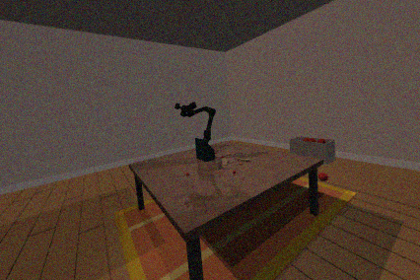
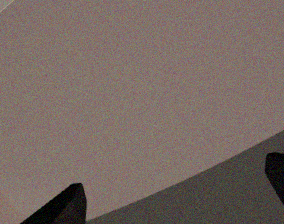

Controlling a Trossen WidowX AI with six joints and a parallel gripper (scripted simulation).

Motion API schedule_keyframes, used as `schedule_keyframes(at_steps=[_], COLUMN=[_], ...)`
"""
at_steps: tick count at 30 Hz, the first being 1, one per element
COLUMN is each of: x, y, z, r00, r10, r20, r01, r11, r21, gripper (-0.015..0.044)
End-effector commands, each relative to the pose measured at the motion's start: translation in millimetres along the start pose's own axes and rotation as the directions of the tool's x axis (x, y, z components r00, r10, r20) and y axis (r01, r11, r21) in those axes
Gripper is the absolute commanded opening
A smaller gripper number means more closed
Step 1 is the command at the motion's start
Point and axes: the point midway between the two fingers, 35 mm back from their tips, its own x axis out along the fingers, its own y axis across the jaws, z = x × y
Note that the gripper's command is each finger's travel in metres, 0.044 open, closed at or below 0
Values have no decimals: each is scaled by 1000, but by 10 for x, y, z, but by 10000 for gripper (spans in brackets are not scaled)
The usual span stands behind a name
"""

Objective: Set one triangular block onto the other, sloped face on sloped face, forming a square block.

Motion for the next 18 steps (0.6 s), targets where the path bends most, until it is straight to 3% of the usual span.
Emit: schedule_keyframes(at_steps=[1,5,10,13,18], x=[-23,-508,-1329,-1561,-2161], y=[-14,-274,-542,-605,-661], z=[-12,-222,-449,-472,-528], r00=[1000,977,866,811,673], r10=[-9,-192,-457,-537,-685], r20=[-4,-91,-202,-232,-279], r01=[9,156,198,231,103], r11=[1000,938,686,658,461], r21=[-15,-310,-701,-716,-882], gripper=[426,440,440,440,440])
